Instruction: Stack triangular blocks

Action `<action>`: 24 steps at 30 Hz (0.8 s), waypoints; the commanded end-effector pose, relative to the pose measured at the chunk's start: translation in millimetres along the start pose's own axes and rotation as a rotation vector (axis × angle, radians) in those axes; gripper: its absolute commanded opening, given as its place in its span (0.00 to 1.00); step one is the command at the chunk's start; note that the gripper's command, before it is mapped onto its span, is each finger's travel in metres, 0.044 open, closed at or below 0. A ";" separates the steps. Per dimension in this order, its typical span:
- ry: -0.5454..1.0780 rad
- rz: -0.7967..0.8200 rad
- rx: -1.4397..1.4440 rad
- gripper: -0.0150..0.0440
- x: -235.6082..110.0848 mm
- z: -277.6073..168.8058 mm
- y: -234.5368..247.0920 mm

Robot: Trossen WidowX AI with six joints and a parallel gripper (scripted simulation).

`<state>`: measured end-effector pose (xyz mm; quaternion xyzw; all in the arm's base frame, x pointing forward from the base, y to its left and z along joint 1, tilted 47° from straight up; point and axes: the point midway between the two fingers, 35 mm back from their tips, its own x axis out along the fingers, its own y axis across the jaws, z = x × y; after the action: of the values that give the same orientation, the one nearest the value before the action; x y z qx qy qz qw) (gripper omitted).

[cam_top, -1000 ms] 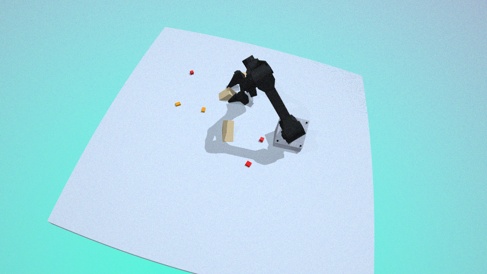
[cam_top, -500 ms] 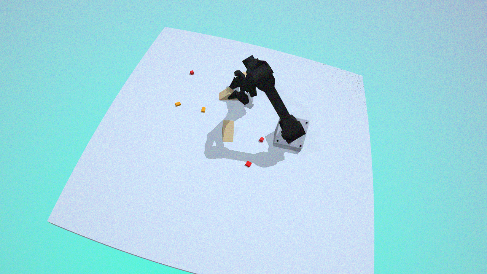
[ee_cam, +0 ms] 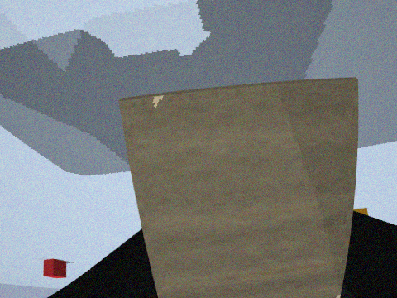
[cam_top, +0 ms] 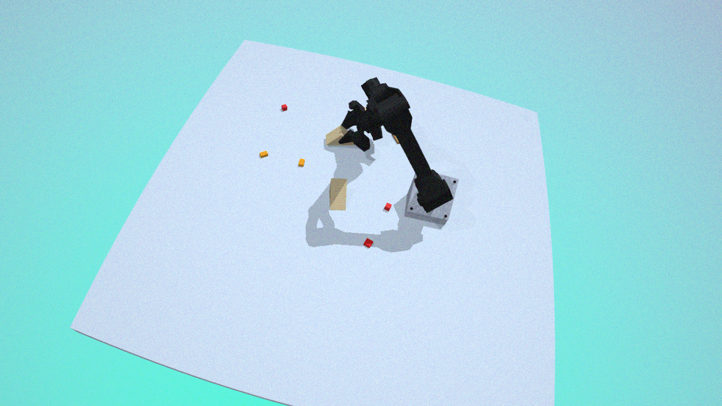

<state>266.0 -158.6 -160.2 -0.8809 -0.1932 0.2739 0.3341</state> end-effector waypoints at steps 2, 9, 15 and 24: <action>0.005 0.011 -0.022 0.25 -17.1 -21.8 5.1; 0.005 0.010 -0.022 0.25 -39.7 -43.1 3.1; 0.008 0.006 -0.023 0.25 -58.6 -60.0 -1.8; 0.008 0.005 -0.023 0.25 -59.2 -60.5 -2.0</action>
<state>256.3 -214.0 -102.2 -0.8843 -0.1927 0.2696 0.3290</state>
